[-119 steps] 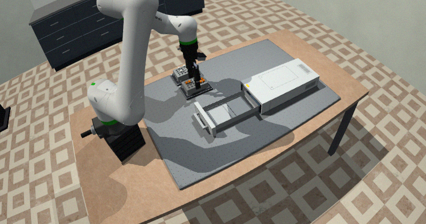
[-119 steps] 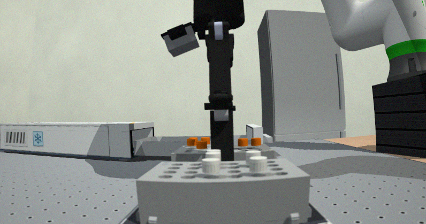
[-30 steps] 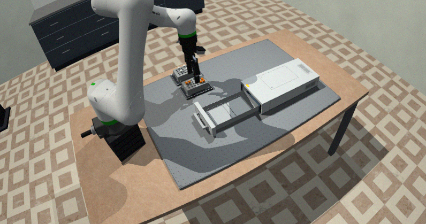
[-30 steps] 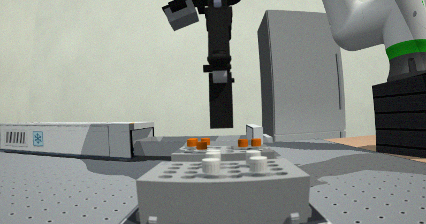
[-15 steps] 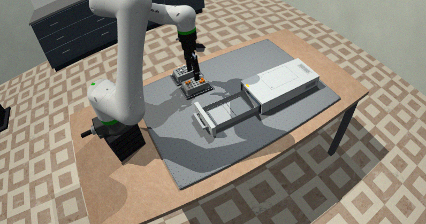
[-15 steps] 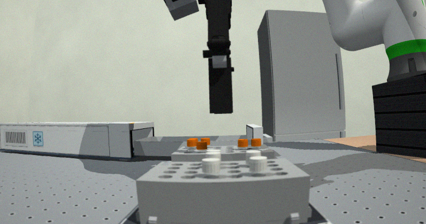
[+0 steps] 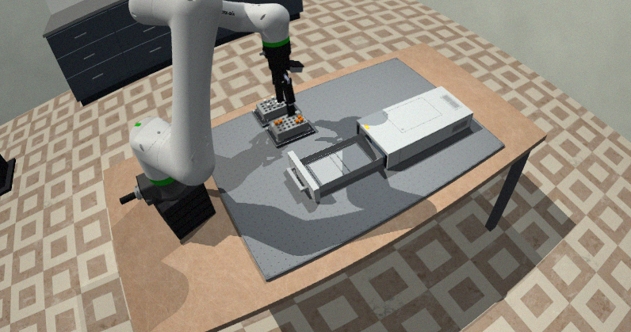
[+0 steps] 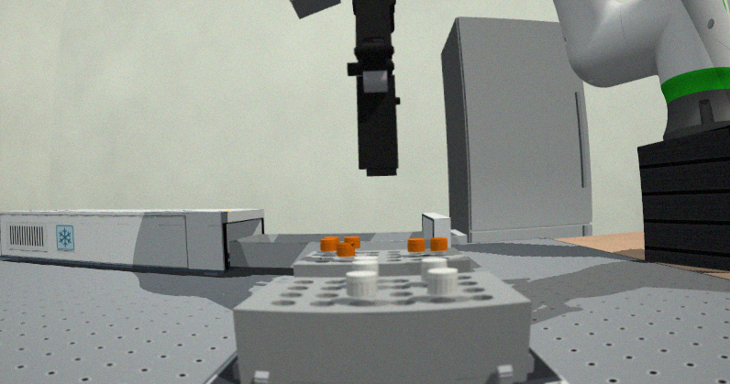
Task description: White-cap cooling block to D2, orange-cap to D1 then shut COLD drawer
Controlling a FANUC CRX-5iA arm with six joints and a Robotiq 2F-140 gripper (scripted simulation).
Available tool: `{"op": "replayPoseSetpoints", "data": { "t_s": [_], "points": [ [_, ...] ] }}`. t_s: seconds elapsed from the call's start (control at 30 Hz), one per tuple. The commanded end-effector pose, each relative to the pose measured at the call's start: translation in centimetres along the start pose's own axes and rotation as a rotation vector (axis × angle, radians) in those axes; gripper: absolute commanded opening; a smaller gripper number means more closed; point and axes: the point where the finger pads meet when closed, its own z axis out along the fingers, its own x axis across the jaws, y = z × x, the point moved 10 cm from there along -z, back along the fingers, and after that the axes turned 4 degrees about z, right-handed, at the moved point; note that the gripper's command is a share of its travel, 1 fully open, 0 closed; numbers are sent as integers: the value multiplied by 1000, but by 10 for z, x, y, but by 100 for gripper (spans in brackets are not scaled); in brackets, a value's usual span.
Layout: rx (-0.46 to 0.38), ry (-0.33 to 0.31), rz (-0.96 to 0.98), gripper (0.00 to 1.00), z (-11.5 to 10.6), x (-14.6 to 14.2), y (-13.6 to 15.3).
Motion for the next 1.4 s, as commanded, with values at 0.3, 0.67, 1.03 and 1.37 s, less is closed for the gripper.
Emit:
{"op": "replayPoseSetpoints", "data": {
  "t_s": [0.3,0.67,1.03,1.37],
  "points": [
    [2,-1,0,66,-14,0,0],
    [2,-1,0,66,-26,0,0],
    [1,-1,160,10,-30,22,10],
    [1,-1,373,10,-29,51,23]
  ]
}}
